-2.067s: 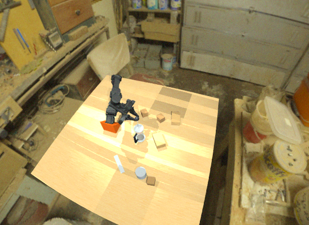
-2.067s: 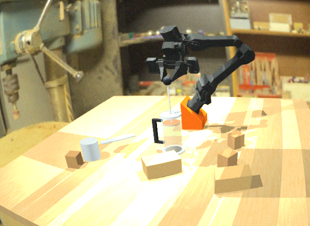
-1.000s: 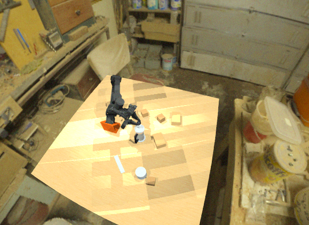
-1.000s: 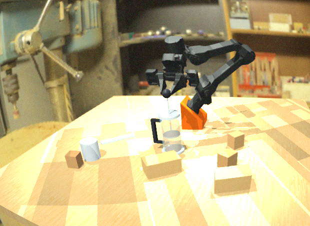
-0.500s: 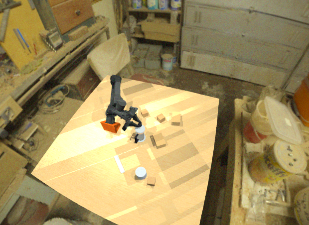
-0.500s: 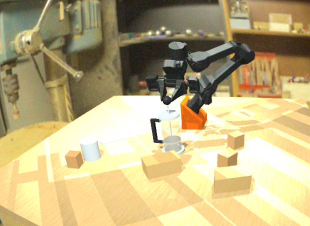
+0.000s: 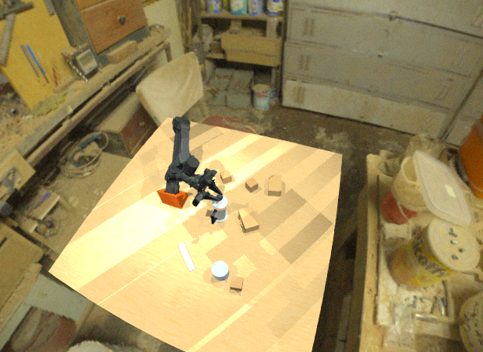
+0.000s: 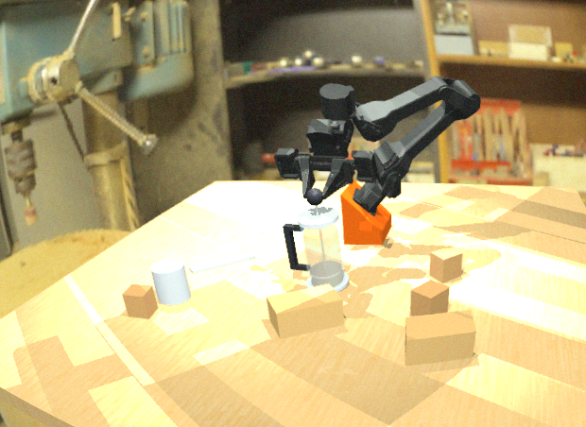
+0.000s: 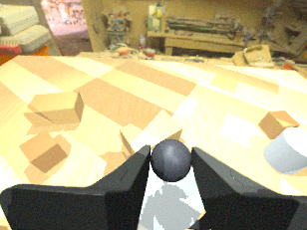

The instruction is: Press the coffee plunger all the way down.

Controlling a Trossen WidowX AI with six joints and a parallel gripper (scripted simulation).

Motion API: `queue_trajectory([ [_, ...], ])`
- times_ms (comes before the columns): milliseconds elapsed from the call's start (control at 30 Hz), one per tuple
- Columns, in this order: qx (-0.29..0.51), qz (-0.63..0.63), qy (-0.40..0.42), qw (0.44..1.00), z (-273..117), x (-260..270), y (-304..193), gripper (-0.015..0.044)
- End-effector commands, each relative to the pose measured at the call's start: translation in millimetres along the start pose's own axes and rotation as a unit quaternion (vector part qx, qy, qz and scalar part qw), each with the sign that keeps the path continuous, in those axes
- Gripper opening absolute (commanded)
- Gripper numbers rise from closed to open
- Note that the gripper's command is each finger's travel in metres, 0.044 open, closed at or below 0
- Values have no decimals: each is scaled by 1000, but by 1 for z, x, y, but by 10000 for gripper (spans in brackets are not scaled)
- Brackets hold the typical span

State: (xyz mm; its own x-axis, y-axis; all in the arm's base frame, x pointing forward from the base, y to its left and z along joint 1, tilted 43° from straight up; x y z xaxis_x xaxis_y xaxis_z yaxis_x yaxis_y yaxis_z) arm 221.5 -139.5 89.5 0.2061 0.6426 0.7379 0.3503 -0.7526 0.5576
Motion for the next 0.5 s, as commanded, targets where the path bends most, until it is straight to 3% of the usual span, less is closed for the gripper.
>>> queue_trajectory([
  [0, 13, 15, 2, 1000, 4, -1, -7, 123],
  [467, 13, 15, 2, 1000, 5, -2, -6, 123],
])
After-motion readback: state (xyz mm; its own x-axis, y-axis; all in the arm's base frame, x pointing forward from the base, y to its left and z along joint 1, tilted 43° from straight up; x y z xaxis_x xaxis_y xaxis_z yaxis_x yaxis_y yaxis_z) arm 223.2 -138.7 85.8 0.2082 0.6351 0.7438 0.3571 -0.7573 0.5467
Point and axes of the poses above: the point midway between the two fingers, 35 mm back from their tips, its own z axis out along the fingers, its own x axis across the jaws, y = z × x, the point moved 3 cm from there along -z, back along the fingers, and after that the axes turned 8 degrees about z, right-handed, at the moved point
